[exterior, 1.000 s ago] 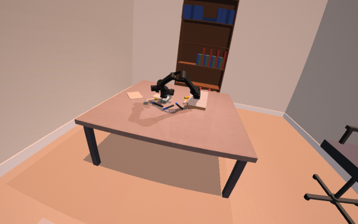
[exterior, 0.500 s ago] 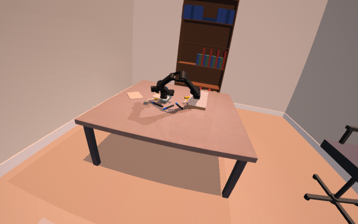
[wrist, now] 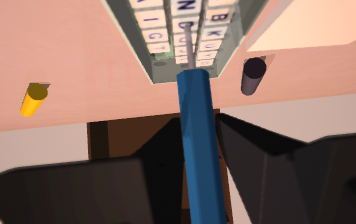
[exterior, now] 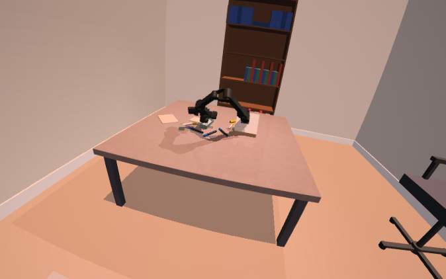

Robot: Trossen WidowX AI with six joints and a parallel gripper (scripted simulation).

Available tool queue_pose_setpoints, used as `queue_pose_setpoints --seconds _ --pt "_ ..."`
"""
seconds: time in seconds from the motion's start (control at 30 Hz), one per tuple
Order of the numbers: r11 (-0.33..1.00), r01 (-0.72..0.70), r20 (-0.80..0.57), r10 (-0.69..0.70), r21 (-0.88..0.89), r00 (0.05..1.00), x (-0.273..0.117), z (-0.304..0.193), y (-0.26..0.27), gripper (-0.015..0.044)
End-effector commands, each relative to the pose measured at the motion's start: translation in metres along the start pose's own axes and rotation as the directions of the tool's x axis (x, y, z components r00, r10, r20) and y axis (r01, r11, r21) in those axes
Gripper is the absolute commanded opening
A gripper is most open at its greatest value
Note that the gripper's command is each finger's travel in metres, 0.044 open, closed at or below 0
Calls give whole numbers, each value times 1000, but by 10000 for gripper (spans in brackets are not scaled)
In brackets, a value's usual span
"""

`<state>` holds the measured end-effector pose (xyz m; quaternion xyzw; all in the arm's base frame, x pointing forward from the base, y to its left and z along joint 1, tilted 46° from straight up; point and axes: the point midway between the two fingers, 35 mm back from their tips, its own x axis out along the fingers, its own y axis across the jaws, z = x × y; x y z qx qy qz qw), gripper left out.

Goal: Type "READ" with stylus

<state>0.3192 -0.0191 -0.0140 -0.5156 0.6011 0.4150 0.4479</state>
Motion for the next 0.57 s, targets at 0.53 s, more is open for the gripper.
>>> queue_pose_setpoints --seconds 0.53 --pt "1000 -4 6 4 4 1000 -15 -27 1 81"
